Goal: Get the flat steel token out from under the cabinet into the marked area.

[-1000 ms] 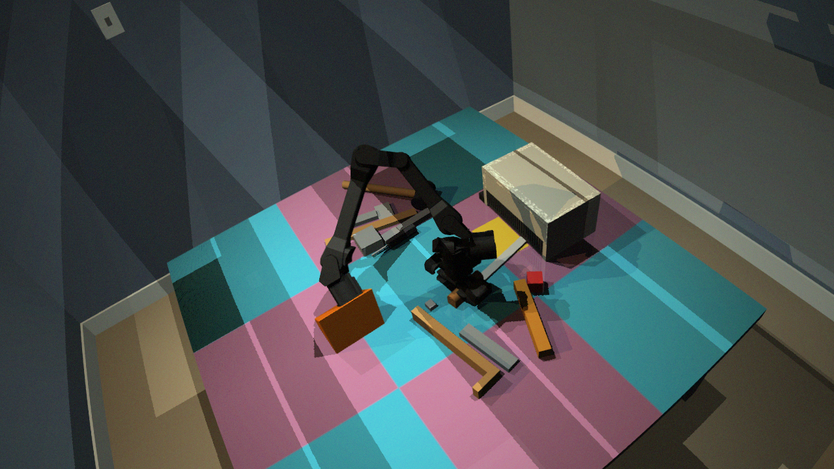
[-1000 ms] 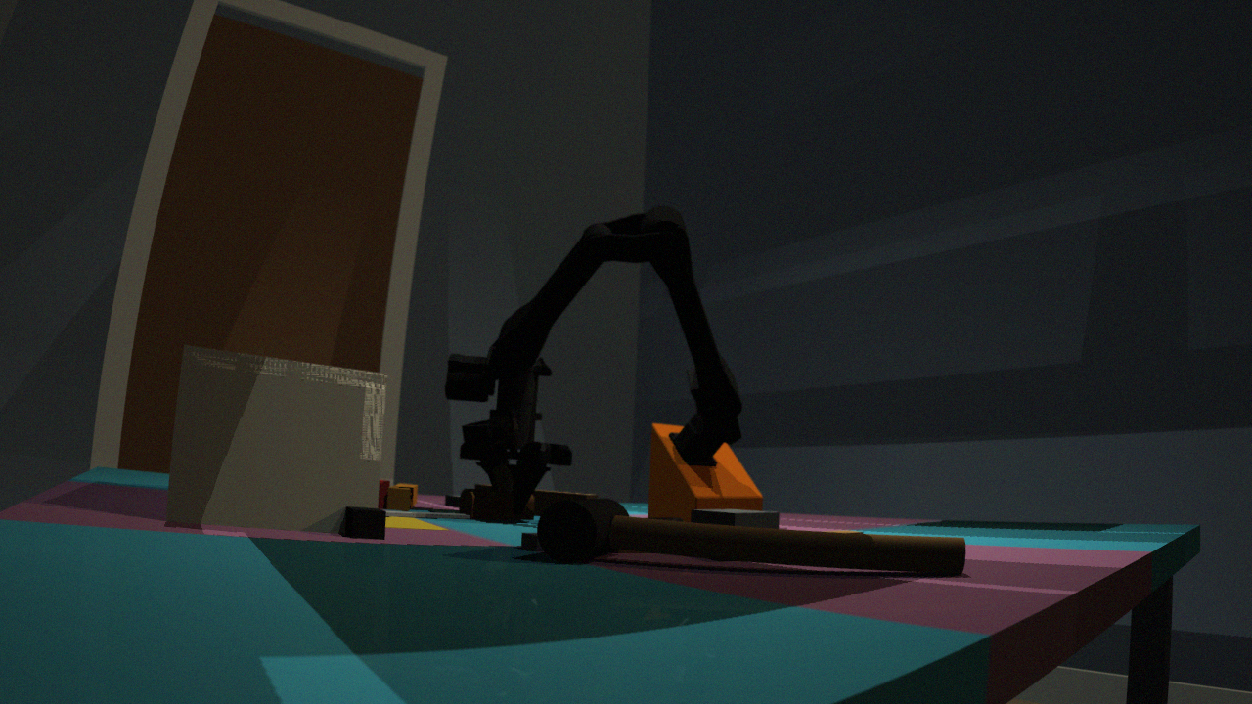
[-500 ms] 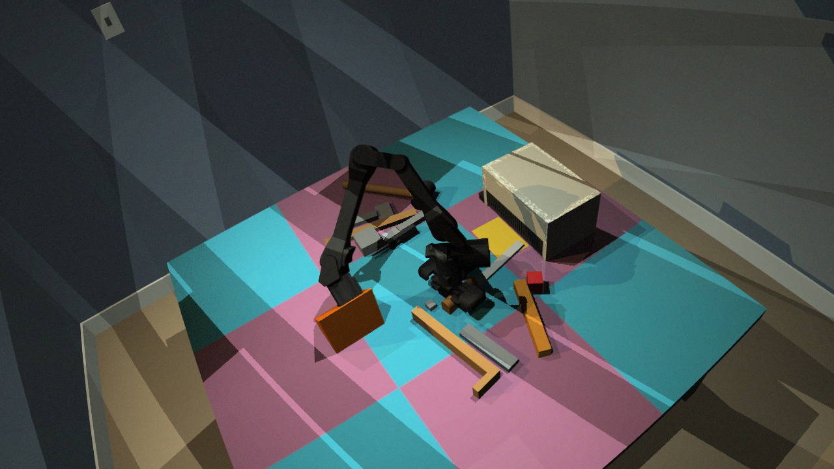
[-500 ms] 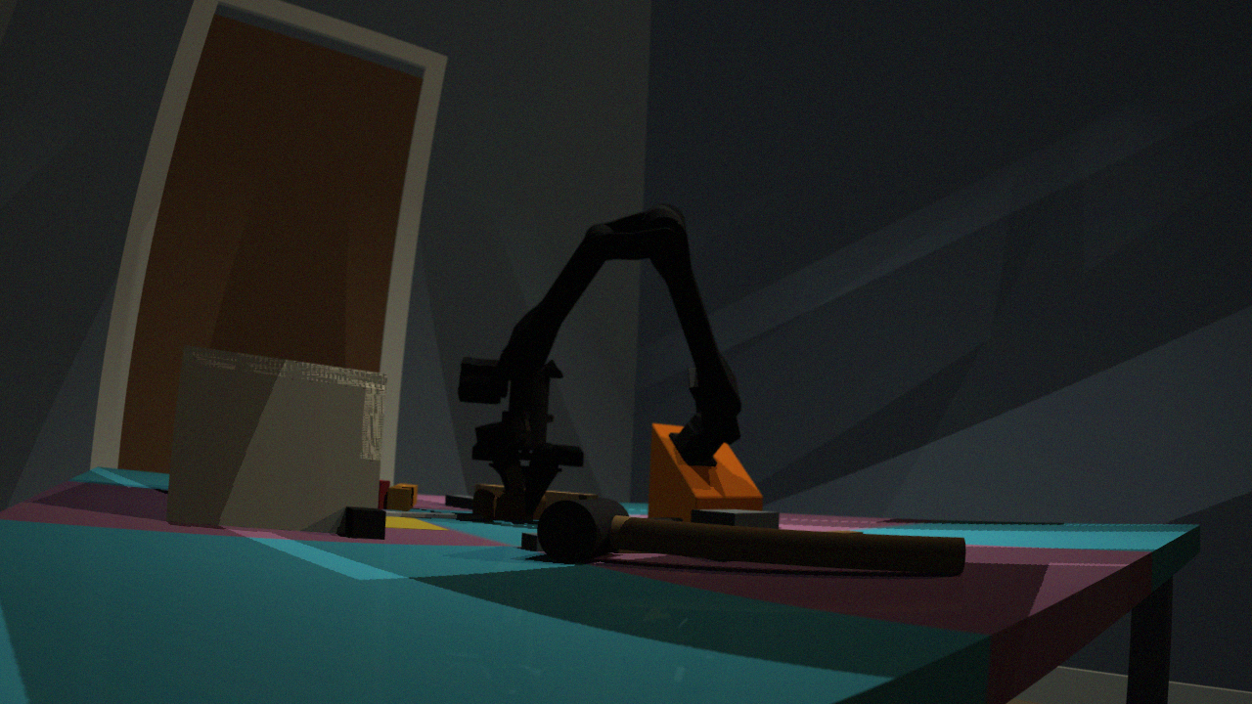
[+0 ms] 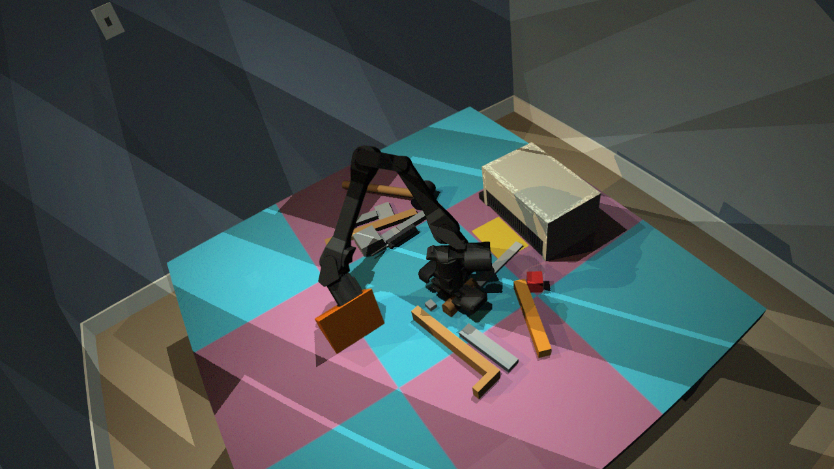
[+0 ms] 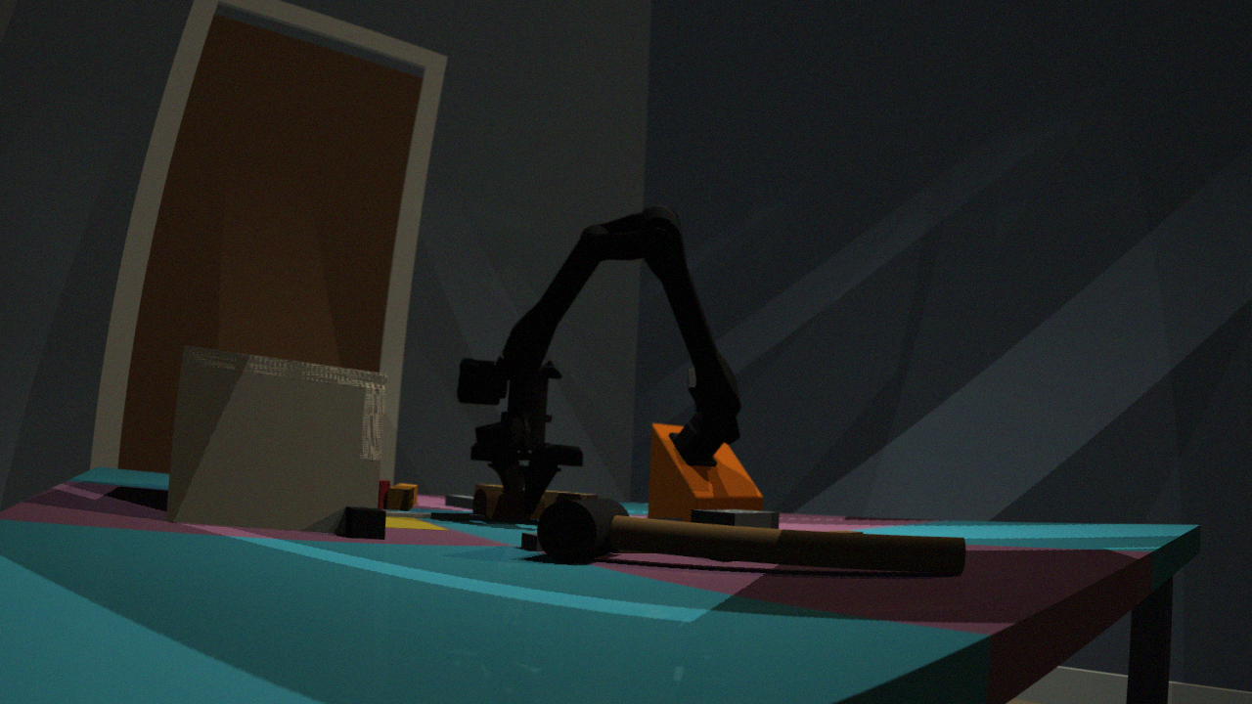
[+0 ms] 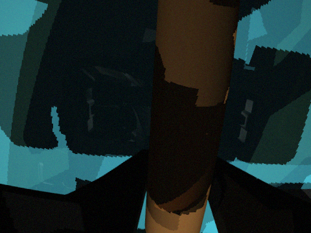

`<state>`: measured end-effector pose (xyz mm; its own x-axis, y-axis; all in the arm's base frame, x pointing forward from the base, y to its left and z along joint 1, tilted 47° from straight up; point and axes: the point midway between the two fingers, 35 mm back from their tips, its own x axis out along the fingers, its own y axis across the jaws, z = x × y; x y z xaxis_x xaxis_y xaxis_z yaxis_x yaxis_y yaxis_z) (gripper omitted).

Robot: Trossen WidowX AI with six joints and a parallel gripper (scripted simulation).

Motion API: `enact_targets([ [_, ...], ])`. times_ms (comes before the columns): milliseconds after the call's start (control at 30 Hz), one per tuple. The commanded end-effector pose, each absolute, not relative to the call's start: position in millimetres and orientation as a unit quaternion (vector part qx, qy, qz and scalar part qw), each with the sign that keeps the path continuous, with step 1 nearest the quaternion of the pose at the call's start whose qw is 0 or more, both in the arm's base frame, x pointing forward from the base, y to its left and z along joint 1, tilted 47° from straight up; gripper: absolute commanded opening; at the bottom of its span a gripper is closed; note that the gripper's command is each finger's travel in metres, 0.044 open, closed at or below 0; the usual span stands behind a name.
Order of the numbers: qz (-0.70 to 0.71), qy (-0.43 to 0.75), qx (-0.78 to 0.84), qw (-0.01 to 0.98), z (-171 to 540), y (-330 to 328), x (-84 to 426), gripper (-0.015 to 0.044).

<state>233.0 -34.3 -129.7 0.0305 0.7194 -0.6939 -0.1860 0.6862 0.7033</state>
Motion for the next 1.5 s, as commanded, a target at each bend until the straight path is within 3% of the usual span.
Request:
enact_targets([
  [0,0.335,0.61,0.21,0.686,-132.7,-39.6,233.3,0.0],
  [1033,0.352,0.601,0.19,0.692,-155.2,-65.2,233.0,0.0],
  [1267,0.354,0.602,0.191,0.69,-154.1,-61.7,232.2,0.0184],
  [1433,0.354,0.602,0.191,0.69,-154.1,-61.8,232.4,0.02],
  [1467,0.354,0.602,0.191,0.69,-154.1,-61.8,232.4,0.0226],
])
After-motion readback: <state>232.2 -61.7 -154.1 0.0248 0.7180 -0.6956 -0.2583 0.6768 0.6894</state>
